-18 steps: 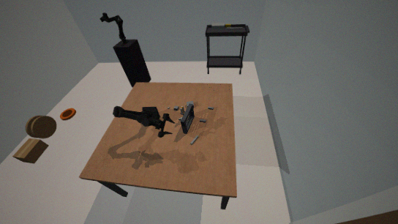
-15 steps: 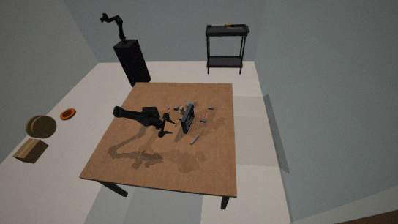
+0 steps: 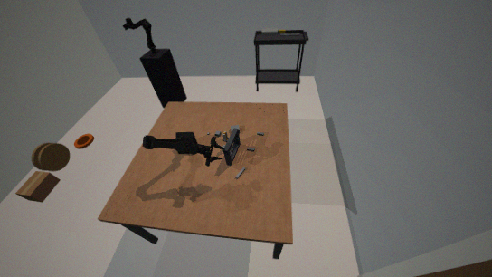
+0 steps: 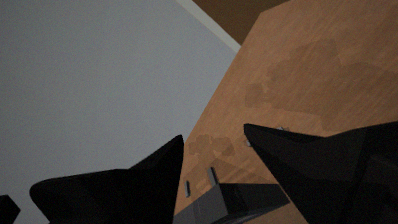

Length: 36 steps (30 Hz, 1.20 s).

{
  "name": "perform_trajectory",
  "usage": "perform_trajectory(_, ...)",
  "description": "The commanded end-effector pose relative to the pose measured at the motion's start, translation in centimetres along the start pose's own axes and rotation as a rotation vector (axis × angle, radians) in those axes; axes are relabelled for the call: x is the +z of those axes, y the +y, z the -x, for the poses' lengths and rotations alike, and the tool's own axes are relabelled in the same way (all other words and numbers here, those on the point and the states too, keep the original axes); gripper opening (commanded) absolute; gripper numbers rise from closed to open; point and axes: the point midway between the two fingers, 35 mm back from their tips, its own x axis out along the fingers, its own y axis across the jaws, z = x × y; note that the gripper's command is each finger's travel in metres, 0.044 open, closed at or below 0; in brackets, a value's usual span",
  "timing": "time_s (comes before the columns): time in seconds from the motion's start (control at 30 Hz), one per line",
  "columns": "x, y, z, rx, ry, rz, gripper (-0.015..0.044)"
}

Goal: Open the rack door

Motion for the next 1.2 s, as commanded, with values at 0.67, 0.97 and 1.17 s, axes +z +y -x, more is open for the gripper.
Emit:
perform_trajectory(0.67,-10.1,5.5,-4.3,-0.143,0.564,-0.033,0.0296)
perform_trajectory(0.97,-13.6,7.4,-4.2,-0.237,0.734,0.027,0.0296)
perform_trajectory(1.17,-15.8,8.6,-3.8,-0.307,0.829,0.089,0.0296)
